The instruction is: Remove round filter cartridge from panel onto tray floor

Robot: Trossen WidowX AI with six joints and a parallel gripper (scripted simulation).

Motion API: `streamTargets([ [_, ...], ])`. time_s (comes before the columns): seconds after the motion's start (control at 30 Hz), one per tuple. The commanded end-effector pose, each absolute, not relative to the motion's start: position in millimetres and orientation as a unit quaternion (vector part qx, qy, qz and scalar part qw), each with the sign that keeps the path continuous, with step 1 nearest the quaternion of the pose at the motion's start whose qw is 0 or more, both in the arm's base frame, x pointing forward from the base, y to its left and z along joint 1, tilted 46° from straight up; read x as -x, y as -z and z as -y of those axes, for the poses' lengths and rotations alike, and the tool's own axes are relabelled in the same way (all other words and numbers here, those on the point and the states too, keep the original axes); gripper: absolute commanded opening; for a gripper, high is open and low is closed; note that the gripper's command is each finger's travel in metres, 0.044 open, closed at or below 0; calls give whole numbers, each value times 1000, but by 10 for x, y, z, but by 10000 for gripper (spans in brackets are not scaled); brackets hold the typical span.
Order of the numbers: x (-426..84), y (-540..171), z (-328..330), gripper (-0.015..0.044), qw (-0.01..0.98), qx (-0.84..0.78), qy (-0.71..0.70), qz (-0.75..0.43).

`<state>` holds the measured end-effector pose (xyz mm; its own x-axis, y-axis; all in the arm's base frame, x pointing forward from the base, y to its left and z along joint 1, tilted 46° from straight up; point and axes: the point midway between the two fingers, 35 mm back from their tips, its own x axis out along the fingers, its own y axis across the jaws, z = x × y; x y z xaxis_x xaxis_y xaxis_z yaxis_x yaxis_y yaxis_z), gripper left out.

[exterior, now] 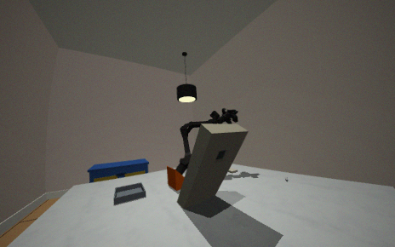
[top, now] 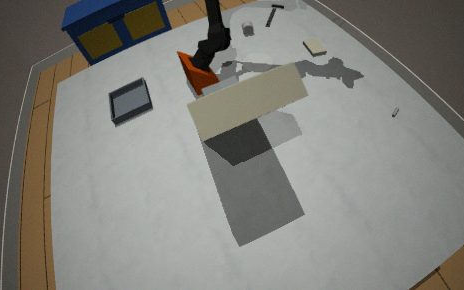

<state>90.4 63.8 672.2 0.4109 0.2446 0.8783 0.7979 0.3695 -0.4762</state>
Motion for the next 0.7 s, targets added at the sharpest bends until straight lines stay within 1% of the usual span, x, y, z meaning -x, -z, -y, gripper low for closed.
streamTargets([
  [0.0, -1464, -6429, -992, 112, 663, 569, 137, 467],
  [0.2, -2266, -5890, -1142, 112, 693, 608, 37, 386],
  [0.37, -2381, -5668, -1140, 112, 678, 644, 21, 353],
  [0.53, -2955, -5093, -1010, 112, 721, 637, -66, 265],
  [0.67, -3296, -4660, -793, 112, 767, 602, -120, 189],
])
